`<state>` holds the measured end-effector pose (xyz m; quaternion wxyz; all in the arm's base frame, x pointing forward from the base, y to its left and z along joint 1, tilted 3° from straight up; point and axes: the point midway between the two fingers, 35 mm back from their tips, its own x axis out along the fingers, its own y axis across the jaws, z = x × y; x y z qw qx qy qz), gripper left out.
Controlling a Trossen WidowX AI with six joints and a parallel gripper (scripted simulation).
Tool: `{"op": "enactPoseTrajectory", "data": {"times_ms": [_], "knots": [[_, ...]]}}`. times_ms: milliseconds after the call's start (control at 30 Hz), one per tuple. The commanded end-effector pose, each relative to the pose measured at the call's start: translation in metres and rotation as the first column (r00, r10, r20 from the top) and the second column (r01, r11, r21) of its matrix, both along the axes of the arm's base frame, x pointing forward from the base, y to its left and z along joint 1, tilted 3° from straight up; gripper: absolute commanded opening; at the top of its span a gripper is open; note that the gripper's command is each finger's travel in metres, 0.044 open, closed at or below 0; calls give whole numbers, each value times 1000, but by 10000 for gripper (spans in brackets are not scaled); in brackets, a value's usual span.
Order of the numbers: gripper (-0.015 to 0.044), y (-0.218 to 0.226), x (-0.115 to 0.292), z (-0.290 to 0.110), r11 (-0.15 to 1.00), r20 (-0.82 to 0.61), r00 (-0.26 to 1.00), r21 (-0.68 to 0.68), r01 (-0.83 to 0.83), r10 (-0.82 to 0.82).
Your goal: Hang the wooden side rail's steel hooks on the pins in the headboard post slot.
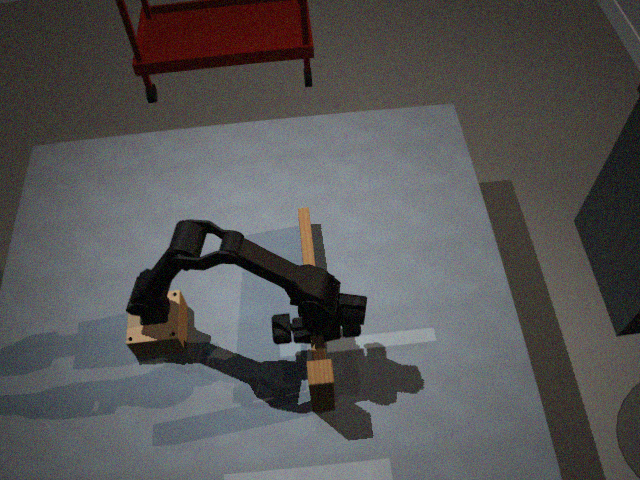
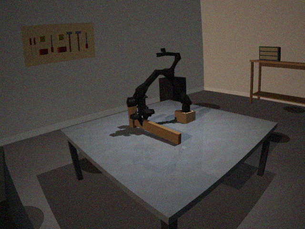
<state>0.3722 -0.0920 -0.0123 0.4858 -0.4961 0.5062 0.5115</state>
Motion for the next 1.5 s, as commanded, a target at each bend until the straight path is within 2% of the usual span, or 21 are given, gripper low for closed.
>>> {"op": "enactPoseTrajectory", "data": {"times_ms": [0,1467], "knots": [[0,-2,4,3,1000,11,1000,-3,-2,2],[0,-7,0,1,1000,11,1000,-4,-2,2]]}}
